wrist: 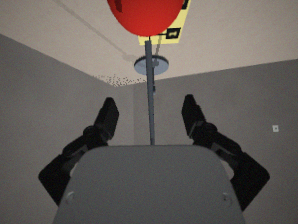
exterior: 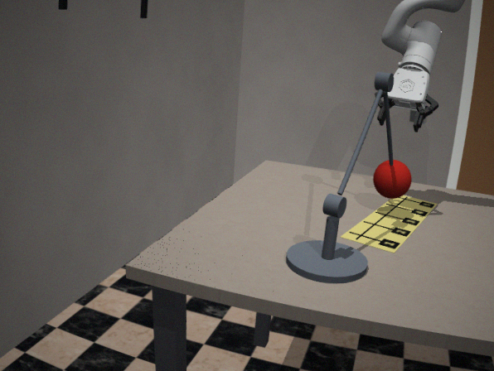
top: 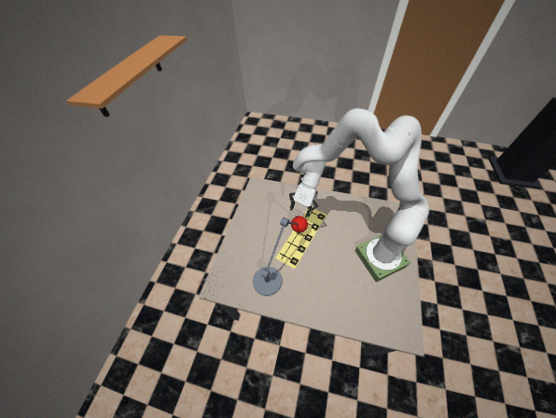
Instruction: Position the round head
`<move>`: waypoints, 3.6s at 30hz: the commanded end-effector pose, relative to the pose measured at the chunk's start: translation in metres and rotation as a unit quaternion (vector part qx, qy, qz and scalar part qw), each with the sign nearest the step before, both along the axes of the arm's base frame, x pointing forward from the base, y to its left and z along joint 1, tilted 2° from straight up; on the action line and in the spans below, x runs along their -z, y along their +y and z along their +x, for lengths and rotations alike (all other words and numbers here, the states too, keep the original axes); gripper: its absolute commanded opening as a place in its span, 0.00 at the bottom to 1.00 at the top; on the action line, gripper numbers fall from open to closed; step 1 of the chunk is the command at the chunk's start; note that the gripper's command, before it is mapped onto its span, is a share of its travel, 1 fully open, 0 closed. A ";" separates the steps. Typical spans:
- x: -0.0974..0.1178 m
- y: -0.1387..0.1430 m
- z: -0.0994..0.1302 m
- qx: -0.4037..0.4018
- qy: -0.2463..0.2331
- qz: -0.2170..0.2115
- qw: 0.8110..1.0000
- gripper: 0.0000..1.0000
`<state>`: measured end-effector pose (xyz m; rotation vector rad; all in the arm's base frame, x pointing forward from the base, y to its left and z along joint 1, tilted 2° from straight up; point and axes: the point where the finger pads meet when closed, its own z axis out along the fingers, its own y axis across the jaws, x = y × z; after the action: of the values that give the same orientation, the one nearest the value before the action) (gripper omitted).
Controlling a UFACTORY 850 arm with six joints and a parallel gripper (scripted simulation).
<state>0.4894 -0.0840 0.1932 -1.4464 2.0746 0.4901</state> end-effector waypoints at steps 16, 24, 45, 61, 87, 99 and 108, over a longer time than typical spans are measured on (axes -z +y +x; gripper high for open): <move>-0.035 -0.026 -0.010 0.000 -0.001 -0.001 1.000 1.00; -0.032 -0.024 -0.009 0.000 -0.002 -0.001 1.000 1.00; -0.032 -0.024 -0.009 0.000 -0.001 -0.001 1.000 1.00; -0.032 -0.024 -0.009 0.000 -0.001 -0.001 1.000 1.00; -0.031 0.000 -0.001 0.003 0.030 -0.085 0.996 1.00; -0.007 0.011 0.004 0.003 0.028 -0.081 0.996 1.00; 0.010 0.020 0.007 0.003 0.031 -0.085 0.996 1.00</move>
<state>0.4941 -0.0680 0.1902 -1.5366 2.2122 0.3704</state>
